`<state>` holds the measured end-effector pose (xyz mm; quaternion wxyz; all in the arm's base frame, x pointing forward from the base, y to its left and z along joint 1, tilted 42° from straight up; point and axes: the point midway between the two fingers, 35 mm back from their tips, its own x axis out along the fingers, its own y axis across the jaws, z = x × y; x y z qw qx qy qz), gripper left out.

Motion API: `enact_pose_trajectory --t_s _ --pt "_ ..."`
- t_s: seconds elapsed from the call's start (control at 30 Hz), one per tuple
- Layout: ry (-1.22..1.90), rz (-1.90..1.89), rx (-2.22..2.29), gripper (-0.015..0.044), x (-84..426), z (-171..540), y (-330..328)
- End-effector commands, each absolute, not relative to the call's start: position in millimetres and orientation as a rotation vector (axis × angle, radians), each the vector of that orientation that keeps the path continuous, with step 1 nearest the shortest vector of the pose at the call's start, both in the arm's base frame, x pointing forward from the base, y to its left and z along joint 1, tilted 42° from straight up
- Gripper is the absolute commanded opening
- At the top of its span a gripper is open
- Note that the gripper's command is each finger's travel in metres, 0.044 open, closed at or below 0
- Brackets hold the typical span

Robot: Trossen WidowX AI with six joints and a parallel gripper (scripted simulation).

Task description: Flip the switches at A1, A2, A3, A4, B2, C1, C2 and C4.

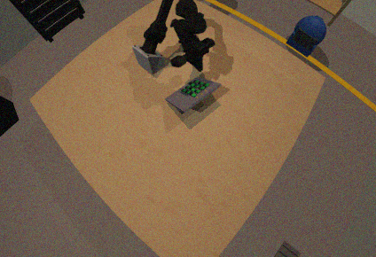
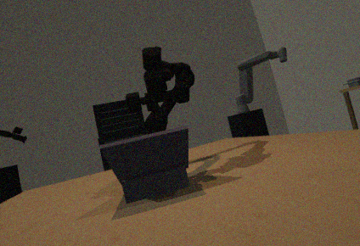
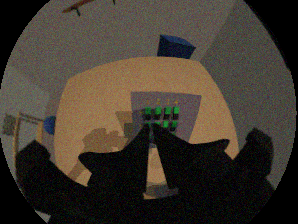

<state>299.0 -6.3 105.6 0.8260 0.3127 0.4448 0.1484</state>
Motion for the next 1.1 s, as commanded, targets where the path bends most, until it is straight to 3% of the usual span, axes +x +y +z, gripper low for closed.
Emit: enact_pose_trajectory --t_s 0.0,1.07 --pt "0.952 0.305 0.679 0.0 307.0 97.4 -0.7" --pt "0.968 0.313 0.679 0.0 336.4 65.5 26.2"
